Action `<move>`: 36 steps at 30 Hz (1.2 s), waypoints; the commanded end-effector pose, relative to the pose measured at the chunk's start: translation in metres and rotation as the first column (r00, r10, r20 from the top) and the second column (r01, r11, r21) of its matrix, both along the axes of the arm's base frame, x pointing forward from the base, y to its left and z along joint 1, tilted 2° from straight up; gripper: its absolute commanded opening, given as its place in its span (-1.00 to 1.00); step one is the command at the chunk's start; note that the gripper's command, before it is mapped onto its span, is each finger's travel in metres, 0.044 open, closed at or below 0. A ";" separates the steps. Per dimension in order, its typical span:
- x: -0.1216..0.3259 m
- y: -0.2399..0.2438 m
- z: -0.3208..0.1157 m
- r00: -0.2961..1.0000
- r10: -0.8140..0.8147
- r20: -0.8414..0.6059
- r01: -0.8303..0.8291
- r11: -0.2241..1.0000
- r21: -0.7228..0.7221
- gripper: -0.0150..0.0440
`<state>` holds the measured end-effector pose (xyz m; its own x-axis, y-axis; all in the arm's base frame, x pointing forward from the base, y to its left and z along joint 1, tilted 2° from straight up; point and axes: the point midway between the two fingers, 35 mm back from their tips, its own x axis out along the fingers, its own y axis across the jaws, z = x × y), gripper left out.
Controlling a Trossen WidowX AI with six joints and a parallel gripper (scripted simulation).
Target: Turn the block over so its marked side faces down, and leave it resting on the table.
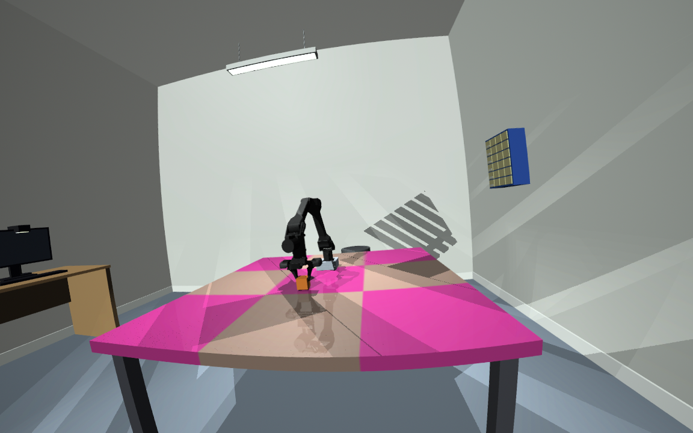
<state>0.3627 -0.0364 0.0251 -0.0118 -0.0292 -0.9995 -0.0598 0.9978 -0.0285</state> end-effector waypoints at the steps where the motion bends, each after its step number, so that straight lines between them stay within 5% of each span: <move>1: 0.003 0.000 0.022 1.000 0.002 0.024 -0.002 1.000 -0.004 -0.49; 8: 0.004 0.000 0.022 0.999 0.002 0.034 -0.002 1.000 -0.003 -0.49; 36: 0.002 -0.001 0.014 0.897 0.006 0.442 -0.018 1.000 0.022 -0.49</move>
<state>0.3646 -0.0369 0.0335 0.3680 -0.0063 -0.9298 -0.0552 0.9981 -0.0286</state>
